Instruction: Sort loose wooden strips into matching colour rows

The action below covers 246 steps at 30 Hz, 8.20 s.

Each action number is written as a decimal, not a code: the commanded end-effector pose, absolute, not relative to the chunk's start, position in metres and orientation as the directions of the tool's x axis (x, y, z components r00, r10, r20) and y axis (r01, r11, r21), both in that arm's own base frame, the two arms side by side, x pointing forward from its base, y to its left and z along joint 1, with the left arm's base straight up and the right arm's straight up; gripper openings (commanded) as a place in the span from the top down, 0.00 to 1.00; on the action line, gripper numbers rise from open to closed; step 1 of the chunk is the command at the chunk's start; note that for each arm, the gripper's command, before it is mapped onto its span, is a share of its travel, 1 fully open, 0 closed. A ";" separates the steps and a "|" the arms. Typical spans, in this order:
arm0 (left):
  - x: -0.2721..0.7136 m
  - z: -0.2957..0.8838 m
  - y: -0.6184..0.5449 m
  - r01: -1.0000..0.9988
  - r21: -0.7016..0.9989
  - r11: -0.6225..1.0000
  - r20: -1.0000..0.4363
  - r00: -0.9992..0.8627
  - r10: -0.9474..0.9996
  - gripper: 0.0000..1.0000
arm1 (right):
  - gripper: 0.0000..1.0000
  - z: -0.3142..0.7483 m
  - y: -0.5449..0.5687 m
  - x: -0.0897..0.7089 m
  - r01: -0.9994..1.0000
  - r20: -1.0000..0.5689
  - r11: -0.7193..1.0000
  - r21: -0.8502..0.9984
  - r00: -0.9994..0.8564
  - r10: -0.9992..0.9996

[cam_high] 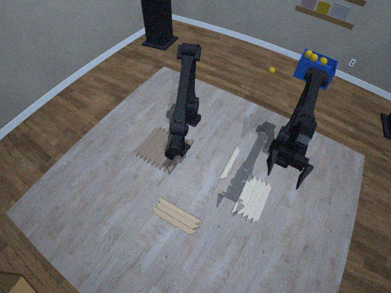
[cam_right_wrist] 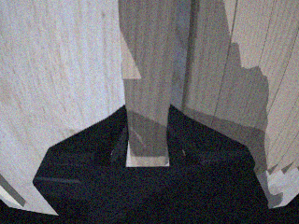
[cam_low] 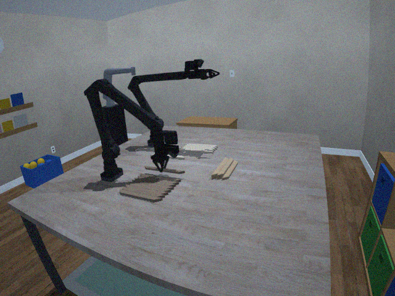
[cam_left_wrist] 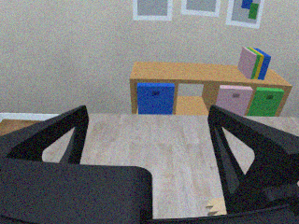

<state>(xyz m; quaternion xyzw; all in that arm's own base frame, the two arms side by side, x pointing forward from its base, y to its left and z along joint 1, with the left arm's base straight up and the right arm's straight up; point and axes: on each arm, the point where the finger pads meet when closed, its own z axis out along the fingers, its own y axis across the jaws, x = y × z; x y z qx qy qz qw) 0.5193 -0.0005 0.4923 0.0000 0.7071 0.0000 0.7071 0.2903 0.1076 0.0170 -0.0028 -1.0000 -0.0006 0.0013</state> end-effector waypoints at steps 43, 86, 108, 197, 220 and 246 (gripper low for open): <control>0.529 0.364 -0.086 0.096 -0.189 0.977 -0.928 -0.344 -0.146 0.58 | 1.00 -0.016 0.113 0.292 -0.006 -0.008 1.000 0.002 -1.000 -0.006; 0.277 0.035 -0.239 -0.055 -0.102 0.993 -0.092 -0.994 -0.064 0.58 | 0.59 0.000 0.117 0.305 -0.007 -0.032 1.000 0.012 -0.999 -0.006; 0.235 0.022 -0.224 -0.019 -0.009 1.000 -0.012 -1.000 -0.019 0.58 | 0.59 0.063 0.119 0.315 -0.008 -0.065 1.000 0.024 -0.998 -0.007; 0.285 0.035 -0.236 0.003 -0.040 0.999 -0.050 -0.999 0.001 1.00 | 0.99 -0.002 0.121 0.301 -0.001 -0.034 1.000 0.014 -0.999 -0.001; 0.377 0.022 -0.162 0.018 -0.023 1.000 -0.027 -0.999 0.018 1.00 | 0.99 0.000 0.124 0.310 -0.008 -0.033 1.000 0.013 -0.999 -0.007; 0.370 -0.007 -0.137 -0.017 -0.005 1.000 0.004 -1.000 -0.017 1.00 | 0.99 0.052 0.119 0.338 -0.010 -0.141 0.999 0.047 -0.990 -0.003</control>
